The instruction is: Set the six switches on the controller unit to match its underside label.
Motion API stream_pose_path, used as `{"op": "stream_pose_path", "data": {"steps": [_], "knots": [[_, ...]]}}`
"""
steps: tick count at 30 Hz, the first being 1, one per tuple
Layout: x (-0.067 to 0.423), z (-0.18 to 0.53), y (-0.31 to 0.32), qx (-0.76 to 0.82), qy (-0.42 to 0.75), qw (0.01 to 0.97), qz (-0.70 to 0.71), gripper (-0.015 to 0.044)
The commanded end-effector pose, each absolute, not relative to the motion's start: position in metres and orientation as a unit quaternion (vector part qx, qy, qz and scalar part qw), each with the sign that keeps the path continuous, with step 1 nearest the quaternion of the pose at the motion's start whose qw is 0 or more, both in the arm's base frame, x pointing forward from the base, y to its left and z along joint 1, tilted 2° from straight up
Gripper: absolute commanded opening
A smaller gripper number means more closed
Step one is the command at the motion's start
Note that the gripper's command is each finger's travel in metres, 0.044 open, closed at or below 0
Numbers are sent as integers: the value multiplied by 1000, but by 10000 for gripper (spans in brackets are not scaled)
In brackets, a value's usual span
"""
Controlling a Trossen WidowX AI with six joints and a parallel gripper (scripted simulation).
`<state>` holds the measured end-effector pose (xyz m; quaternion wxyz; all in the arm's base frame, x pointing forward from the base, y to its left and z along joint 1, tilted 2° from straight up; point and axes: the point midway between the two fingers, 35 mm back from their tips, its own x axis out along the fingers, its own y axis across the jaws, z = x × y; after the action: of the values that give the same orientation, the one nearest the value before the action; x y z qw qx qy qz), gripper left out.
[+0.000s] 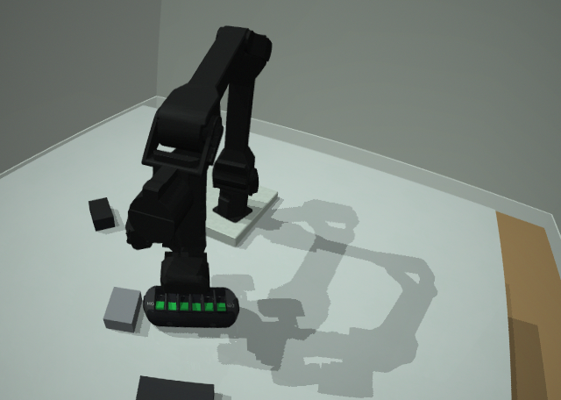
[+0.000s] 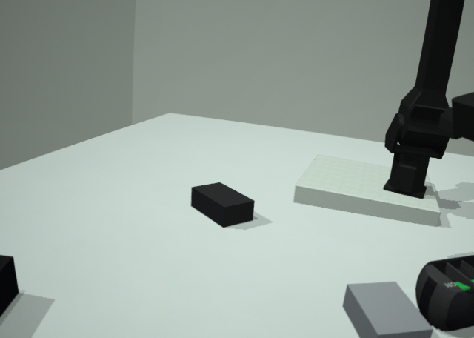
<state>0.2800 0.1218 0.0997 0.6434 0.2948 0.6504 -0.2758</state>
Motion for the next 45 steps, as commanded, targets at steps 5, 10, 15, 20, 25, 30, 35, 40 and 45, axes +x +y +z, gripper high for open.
{"op": "stream_pose_path", "data": {"steps": [5,10,15,20,25,30,35,40,45], "knots": [[278,99,122,294,652,642,-278,0],[278,99,122,294,652,642,-278,0],[278,99,122,294,652,642,-278,0],[278,99,122,294,652,642,-278,0],[259,82,105,294,652,641,-279,0],[244,69,93,293,652,641,-279,0],[244,69,93,293,652,641,-279,0],[246,70,94,294,652,640,-281,0],[246,72,94,294,652,640,-281,26]]}}
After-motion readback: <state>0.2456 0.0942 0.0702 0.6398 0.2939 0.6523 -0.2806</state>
